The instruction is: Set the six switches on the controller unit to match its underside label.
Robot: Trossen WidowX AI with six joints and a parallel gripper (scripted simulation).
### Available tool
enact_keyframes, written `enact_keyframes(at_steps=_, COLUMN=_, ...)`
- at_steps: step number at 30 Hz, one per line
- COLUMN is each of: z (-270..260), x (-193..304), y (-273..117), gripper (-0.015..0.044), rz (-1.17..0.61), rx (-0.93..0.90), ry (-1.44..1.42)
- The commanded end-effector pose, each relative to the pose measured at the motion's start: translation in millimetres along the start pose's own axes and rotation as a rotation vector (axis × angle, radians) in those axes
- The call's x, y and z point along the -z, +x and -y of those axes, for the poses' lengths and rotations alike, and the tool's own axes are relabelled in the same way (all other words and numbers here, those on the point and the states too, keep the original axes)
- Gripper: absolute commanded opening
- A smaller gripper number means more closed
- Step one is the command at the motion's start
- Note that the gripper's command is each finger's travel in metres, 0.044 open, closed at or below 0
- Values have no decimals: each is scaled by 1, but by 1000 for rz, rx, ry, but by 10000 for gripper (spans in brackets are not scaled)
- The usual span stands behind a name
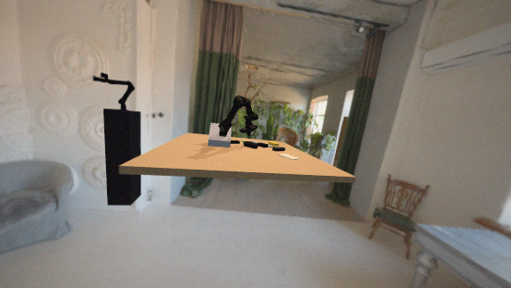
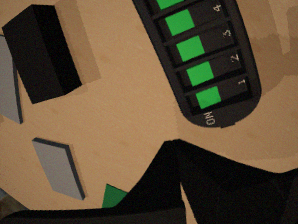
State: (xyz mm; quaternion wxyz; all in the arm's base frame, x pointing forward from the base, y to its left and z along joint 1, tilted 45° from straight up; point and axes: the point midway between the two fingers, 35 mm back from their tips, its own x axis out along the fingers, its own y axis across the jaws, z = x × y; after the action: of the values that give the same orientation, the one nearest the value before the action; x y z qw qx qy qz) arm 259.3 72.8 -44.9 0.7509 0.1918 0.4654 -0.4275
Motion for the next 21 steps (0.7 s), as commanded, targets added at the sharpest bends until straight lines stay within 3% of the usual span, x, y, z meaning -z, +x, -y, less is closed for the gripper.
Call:
enact_keyframes(at_steps=1, z=29, x=-11, y=3, gripper=0, rz=22, rx=11, ry=-101)
enact_keyframes(at_steps=9, z=85, x=-23, y=12, gripper=0, rz=54, rx=47, ry=-285)
enact_keyframes(at_steps=21, z=88, x=-24, y=22, gripper=0, rz=53, rx=47, ry=-289)
